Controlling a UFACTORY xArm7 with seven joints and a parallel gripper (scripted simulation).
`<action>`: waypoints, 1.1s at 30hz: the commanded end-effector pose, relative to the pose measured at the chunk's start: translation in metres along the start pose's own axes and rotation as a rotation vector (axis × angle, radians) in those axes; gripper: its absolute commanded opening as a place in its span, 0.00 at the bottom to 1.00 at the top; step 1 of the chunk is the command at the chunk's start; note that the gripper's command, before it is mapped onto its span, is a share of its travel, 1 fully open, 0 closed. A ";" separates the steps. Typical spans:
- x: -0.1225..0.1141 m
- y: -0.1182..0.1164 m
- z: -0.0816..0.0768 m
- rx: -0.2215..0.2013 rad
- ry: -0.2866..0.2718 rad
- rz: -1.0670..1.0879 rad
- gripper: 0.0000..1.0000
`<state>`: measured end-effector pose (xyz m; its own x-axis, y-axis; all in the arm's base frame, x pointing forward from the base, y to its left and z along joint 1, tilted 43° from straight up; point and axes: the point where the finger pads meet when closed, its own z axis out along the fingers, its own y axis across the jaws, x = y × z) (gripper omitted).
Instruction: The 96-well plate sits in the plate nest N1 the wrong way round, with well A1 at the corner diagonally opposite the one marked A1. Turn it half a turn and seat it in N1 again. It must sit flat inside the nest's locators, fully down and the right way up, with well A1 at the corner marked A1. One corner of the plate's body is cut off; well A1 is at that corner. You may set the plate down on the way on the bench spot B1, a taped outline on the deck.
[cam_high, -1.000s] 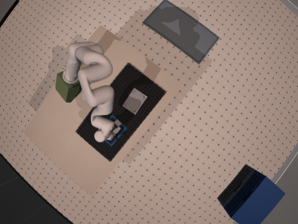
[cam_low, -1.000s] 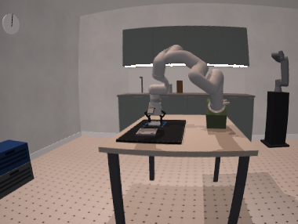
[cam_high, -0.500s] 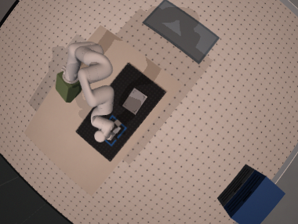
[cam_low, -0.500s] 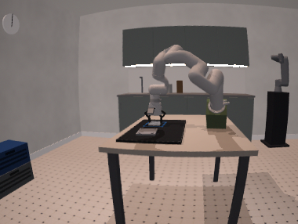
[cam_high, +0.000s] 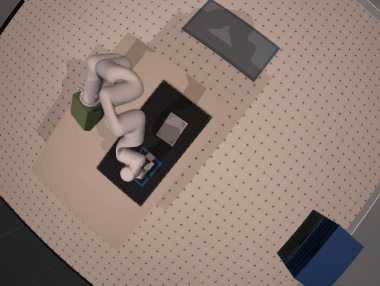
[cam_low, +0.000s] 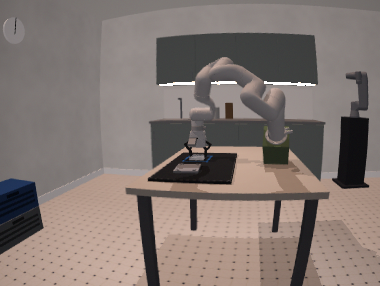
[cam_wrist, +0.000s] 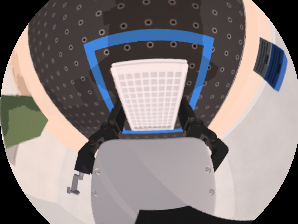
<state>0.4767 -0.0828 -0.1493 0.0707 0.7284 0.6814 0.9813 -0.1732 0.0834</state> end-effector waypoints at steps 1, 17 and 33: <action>-0.002 0.001 -0.003 -0.004 -0.004 0.000 0.00; -0.002 0.001 -0.012 -0.004 -0.004 0.000 0.00; -0.002 0.001 -0.022 -0.004 -0.004 0.000 0.00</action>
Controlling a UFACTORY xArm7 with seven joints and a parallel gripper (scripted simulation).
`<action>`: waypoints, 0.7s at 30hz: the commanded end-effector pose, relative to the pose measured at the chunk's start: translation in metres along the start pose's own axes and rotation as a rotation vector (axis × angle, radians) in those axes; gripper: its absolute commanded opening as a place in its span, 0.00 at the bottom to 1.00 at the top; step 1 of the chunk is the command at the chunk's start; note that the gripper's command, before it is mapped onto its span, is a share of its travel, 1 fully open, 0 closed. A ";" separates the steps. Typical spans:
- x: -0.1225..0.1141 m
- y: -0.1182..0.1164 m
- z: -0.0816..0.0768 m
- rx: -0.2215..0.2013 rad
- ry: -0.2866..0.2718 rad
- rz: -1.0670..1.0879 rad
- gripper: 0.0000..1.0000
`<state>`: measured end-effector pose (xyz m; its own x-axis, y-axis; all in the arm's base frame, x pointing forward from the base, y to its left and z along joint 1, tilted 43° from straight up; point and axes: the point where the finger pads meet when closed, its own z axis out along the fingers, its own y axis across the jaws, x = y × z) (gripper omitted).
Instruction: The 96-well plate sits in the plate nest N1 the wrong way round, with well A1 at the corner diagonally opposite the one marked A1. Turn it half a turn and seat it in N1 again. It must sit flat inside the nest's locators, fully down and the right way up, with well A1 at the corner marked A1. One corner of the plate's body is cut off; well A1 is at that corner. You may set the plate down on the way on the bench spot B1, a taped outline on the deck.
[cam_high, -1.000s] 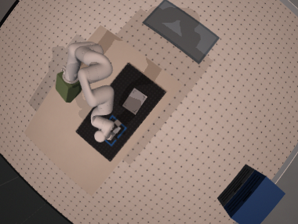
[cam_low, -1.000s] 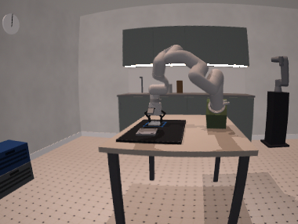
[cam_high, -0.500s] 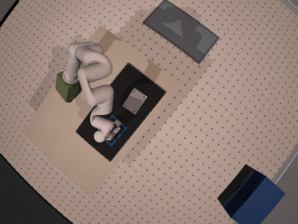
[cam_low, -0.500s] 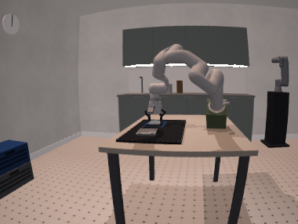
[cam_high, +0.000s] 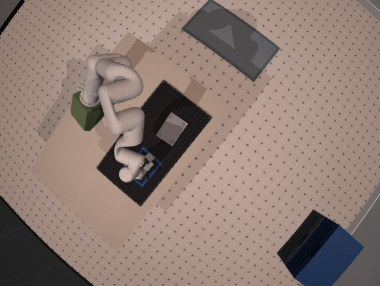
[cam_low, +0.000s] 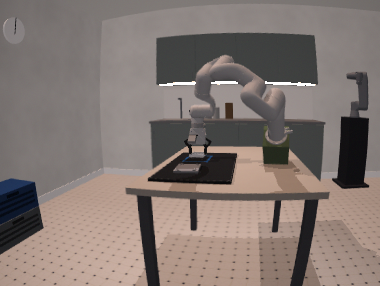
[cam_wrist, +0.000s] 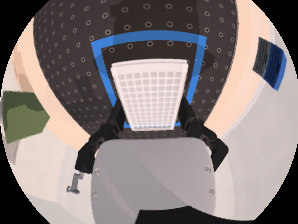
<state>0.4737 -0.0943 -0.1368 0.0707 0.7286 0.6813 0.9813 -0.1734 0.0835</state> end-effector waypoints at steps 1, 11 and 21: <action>-0.001 0.001 -0.005 -0.004 -0.003 0.000 0.00; -0.001 0.001 -0.007 -0.004 -0.003 0.000 0.00; -0.001 0.001 -0.023 -0.004 -0.003 0.000 0.00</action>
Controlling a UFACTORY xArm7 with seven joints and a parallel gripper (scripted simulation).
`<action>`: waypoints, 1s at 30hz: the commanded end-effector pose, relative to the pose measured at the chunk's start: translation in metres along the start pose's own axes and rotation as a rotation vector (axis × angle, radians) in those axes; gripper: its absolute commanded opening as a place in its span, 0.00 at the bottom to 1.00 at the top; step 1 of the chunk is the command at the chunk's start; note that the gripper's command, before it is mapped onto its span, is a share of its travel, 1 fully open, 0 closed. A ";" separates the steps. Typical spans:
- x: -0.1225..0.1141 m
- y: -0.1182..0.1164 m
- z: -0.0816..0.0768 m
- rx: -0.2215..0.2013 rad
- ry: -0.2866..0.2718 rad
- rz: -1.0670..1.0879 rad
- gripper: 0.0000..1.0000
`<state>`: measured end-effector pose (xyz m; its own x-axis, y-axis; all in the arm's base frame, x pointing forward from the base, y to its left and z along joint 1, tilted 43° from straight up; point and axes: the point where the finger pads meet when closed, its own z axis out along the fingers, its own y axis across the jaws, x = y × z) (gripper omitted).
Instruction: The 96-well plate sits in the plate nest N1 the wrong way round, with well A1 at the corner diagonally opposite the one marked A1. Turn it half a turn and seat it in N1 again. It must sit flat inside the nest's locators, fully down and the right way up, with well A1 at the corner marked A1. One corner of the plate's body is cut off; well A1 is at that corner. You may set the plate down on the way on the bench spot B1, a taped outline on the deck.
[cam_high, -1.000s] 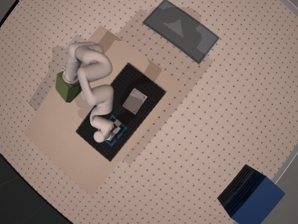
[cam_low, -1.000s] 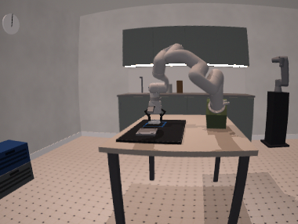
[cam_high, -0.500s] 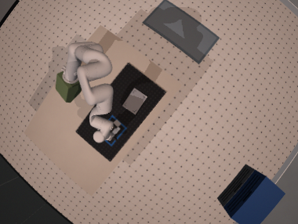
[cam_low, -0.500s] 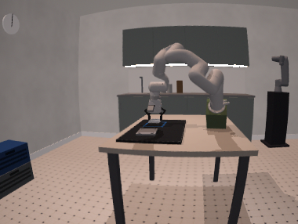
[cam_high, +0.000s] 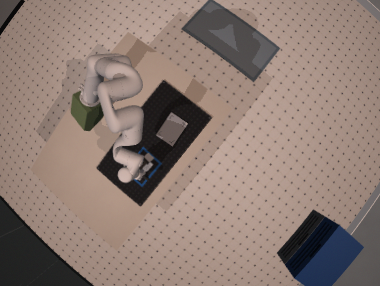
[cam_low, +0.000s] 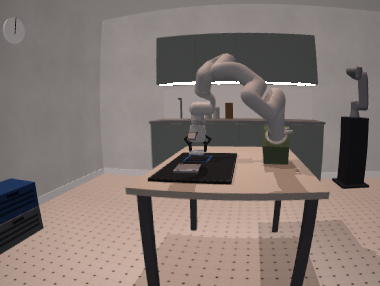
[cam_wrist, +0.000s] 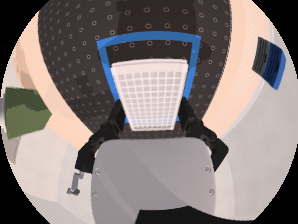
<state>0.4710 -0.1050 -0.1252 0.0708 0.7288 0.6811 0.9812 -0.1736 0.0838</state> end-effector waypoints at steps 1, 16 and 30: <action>-0.001 0.001 -0.007 -0.003 -0.003 0.000 0.00; -0.001 0.001 -0.031 -0.003 -0.003 0.000 0.00; -0.001 0.001 -0.049 -0.003 -0.003 0.000 0.00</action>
<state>0.4631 -0.1336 -0.0938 0.0708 0.7286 0.6812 0.9813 -0.1735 0.0836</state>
